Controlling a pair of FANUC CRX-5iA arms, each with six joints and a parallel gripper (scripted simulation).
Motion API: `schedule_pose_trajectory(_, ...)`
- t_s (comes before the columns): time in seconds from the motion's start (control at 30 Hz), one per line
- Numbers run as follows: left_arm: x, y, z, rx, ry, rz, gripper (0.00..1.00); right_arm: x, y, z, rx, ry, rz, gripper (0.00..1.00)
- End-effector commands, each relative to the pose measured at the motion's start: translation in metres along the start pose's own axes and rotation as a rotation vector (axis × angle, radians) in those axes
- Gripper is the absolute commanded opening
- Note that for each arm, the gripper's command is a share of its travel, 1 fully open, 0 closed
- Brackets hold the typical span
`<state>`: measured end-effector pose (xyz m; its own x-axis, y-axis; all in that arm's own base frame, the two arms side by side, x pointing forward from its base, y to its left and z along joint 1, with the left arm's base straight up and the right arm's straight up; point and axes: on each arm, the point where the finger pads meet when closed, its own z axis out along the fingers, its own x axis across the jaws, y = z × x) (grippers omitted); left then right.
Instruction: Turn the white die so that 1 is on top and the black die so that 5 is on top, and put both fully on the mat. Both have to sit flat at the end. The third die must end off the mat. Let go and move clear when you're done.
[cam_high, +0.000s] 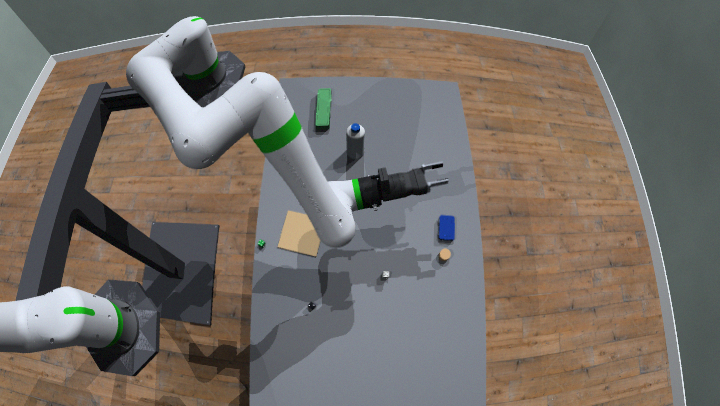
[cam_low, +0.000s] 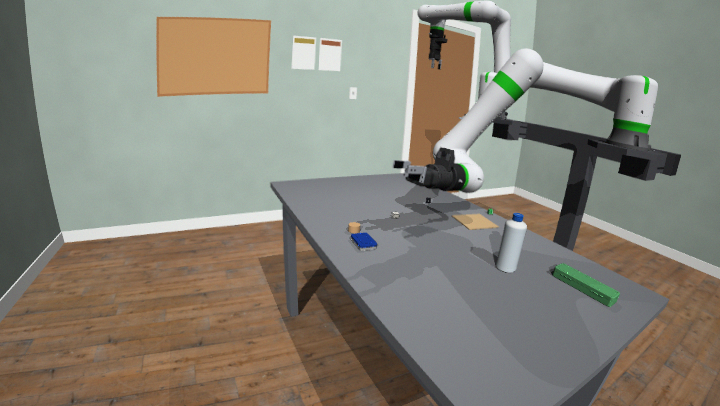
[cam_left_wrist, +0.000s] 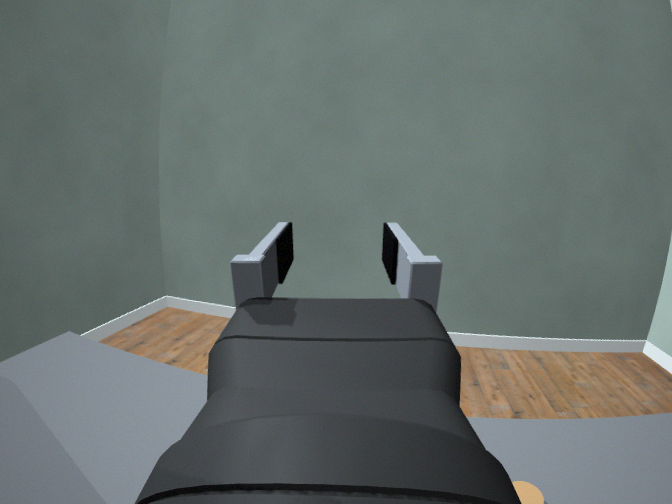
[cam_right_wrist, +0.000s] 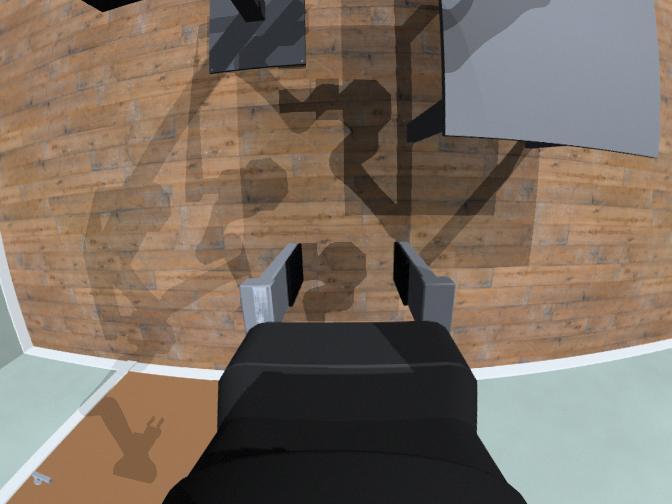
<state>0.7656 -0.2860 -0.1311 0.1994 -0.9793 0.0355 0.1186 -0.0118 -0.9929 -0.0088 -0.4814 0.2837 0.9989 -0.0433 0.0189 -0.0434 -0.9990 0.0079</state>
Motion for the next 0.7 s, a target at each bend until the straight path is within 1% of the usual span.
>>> schedule_pose_trajectory(0.0,0.001,-0.001,0.000,0.002,0.000,-0.001,1.00,-0.004,-0.001,-0.002,0.001,-0.005,0.001,1.00)
schedule_pose_trajectory(0.23,0.001,-0.001,0.000,0.002,0.000,-0.001,1.00,-0.014,-0.006,-0.006,0.007,-0.018,0.006,1.00)
schedule_pose_trajectory(0.67,0.000,-0.001,0.000,0.000,-0.002,0.000,1.00,-0.015,-0.006,-0.006,0.008,-0.019,0.006,1.00)
